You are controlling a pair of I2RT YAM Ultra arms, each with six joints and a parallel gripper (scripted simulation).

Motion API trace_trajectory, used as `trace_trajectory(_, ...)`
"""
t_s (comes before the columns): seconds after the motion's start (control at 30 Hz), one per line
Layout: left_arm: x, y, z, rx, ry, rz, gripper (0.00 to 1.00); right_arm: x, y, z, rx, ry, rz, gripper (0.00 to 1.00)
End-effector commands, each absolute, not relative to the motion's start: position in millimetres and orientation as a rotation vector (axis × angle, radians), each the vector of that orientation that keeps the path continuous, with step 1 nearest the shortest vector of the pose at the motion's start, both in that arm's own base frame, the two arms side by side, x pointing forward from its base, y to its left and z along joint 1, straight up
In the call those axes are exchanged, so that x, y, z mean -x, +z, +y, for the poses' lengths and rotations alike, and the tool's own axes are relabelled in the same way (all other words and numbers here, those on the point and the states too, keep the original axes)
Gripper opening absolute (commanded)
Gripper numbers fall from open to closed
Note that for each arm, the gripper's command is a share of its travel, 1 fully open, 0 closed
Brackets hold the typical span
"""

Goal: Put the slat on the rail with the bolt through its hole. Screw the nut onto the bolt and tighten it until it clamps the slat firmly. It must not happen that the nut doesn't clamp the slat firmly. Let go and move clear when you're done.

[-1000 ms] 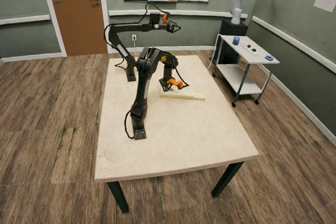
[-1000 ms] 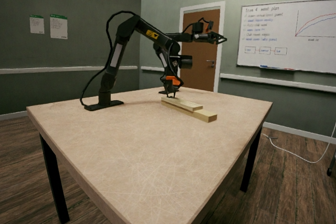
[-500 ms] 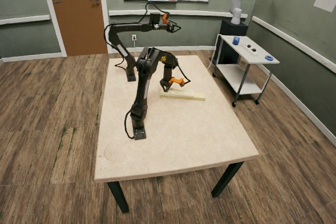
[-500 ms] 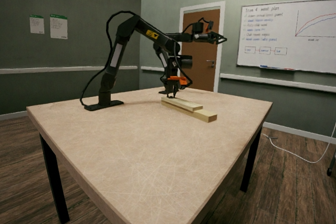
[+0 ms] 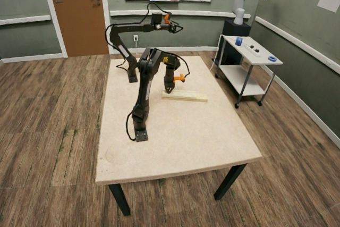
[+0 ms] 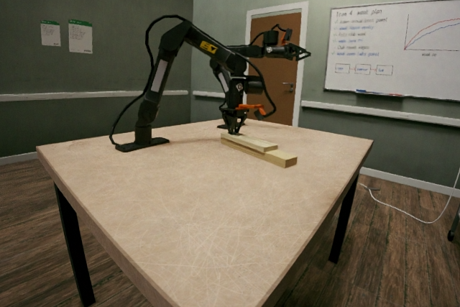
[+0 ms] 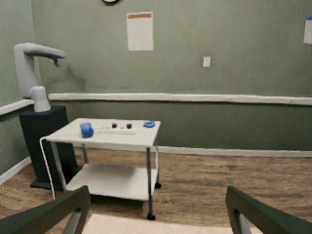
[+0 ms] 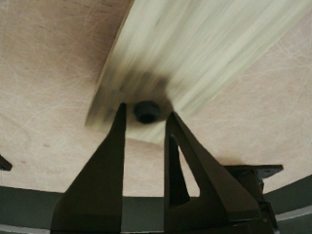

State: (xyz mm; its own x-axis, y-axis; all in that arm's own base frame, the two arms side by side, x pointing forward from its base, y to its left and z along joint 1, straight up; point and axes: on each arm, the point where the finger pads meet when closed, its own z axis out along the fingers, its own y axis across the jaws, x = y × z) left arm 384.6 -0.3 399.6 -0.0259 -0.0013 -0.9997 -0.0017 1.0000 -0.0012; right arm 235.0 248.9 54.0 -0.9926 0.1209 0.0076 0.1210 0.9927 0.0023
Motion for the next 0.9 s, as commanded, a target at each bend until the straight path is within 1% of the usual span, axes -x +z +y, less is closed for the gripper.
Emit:
trace_trajectory(0.0, -383.7, 404.5, -0.3, 0.002, 0.000, 1.583, 1.00, -237.2, 65.4, 252.5, -0.248, -0.024, -3.138, 0.34)
trace_trajectory(0.2, -383.7, 404.5, -0.3, 0.002, 0.000, 1.583, 1.00, -237.2, 66.4, 252.5, -0.670, -0.017, -3.077, 0.34)
trace_trajectory(0.27, -383.7, 404.5, -0.3, 0.002, 0.000, 1.583, 1.00, -237.2, 66.4, 252.5, -0.670, -0.017, -3.077, 0.34)
trace_trajectory(0.3, -383.7, 404.5, -0.3, 0.002, 0.000, 1.583, 1.00, -237.9, 66.6, 253.2, -0.843, -0.017, -3.038, 0.34)
trace_trajectory(0.77, -383.7, 404.5, -0.3, 0.002, 0.000, 1.583, 1.00, -239.3, 68.6, 253.0, -1.744, 0.001, -2.630, 0.34)
trace_trajectory(0.83, -383.7, 404.5, -0.3, 0.002, 0.000, 1.583, 1.00, -239.3, 68.6, 253.0, -1.744, 0.001, -2.630, 0.34)
trace_trajectory(0.87, -383.7, 404.5, -0.3, 0.002, 0.000, 1.583, 1.00, -239.9, 68.8, 253.6, -1.891, 0.002, -2.530, 0.34)
